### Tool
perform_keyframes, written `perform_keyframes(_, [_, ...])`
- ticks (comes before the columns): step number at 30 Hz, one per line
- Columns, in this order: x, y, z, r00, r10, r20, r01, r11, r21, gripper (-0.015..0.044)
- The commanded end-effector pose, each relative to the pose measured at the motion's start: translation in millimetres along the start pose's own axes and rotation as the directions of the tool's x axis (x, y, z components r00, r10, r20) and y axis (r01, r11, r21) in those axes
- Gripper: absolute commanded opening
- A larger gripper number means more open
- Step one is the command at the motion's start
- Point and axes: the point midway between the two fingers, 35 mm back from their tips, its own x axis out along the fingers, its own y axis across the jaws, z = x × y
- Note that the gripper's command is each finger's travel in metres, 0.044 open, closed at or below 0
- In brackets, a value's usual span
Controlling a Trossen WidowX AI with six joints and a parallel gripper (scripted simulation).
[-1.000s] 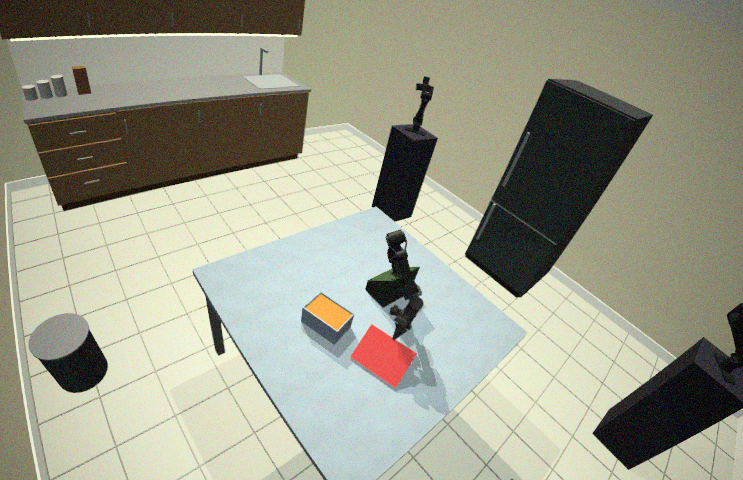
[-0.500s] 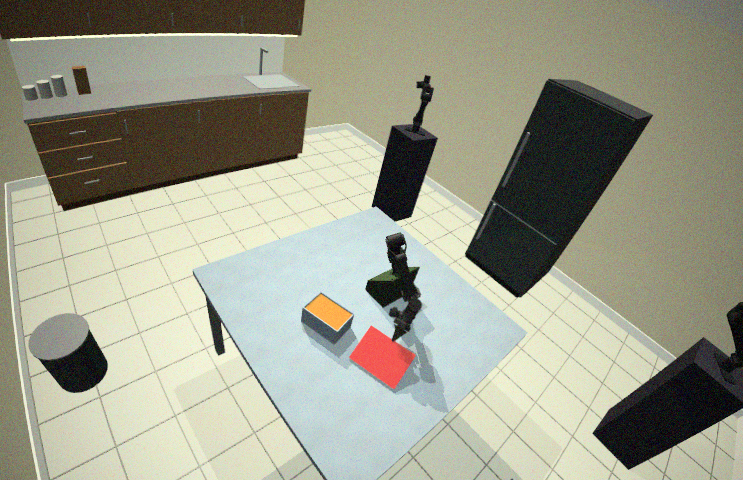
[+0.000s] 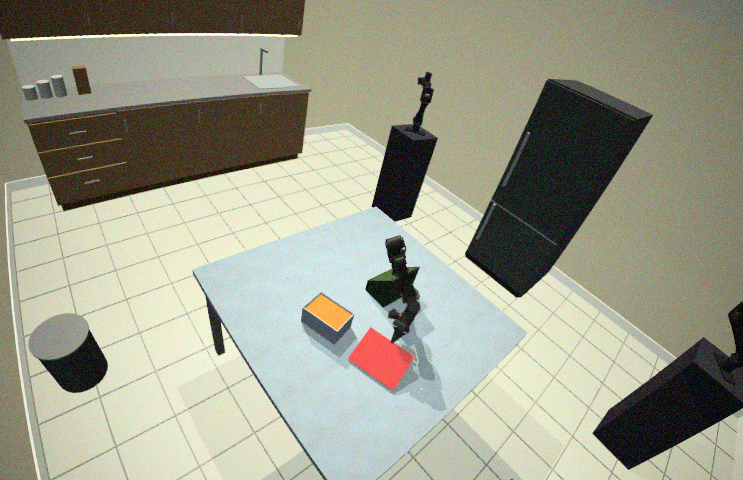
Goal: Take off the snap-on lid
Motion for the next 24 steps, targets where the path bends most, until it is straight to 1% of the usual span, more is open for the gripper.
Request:
perform_keyframes(1, [3.7,-6.7,0.4,1.0,-0.012,-0.002,0.012,1.0,-0.008,0.0])
perform_keyframes(15, [10.8,-15.5,0.7,1.0,-0.012,-0.001,0.012,1.0,-0.009,0.0])
perform_keyframes(24, [8.1,-9.6,0.9,1.0,-0.012,-0.001,0.011,1.0,-0.009,0.0236])
